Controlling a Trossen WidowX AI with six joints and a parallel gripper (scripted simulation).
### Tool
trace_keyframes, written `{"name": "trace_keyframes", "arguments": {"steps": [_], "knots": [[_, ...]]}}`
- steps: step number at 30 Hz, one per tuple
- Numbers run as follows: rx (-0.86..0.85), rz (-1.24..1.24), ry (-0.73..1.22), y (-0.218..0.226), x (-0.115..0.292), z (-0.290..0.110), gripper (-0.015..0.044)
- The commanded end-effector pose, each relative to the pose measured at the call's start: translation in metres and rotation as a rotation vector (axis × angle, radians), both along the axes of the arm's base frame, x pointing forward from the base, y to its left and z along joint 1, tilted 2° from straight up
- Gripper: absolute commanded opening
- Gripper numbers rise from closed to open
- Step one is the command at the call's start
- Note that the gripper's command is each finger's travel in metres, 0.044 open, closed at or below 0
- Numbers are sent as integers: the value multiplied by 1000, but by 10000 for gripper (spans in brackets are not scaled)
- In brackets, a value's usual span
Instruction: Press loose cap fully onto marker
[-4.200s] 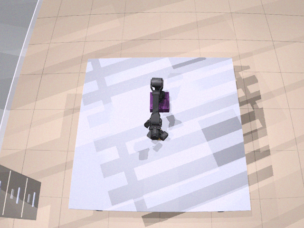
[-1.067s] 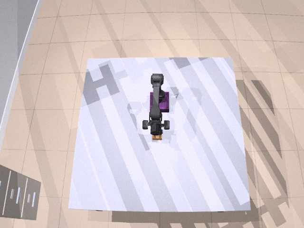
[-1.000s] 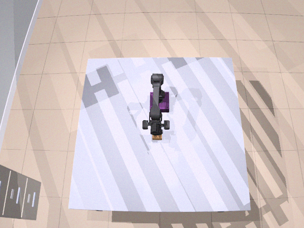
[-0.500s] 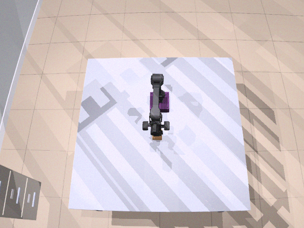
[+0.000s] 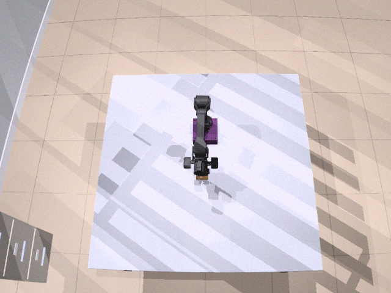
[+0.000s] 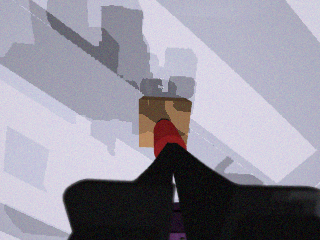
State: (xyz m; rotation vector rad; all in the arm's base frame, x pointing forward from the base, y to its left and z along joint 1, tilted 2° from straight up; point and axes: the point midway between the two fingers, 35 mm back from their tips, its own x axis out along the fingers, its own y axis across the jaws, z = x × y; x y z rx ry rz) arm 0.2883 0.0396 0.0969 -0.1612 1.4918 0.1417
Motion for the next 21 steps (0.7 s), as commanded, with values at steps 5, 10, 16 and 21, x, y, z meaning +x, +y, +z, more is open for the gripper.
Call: {"name": "trace_keyframes", "arguments": {"steps": [5, 10, 16, 21], "knots": [[1, 3, 17, 0, -2, -11, 0], [3, 0, -4, 0, 1, -4, 0], [3, 0, -4, 1, 3, 28, 0], [3, 0, -4, 1, -4, 84, 0]]}}
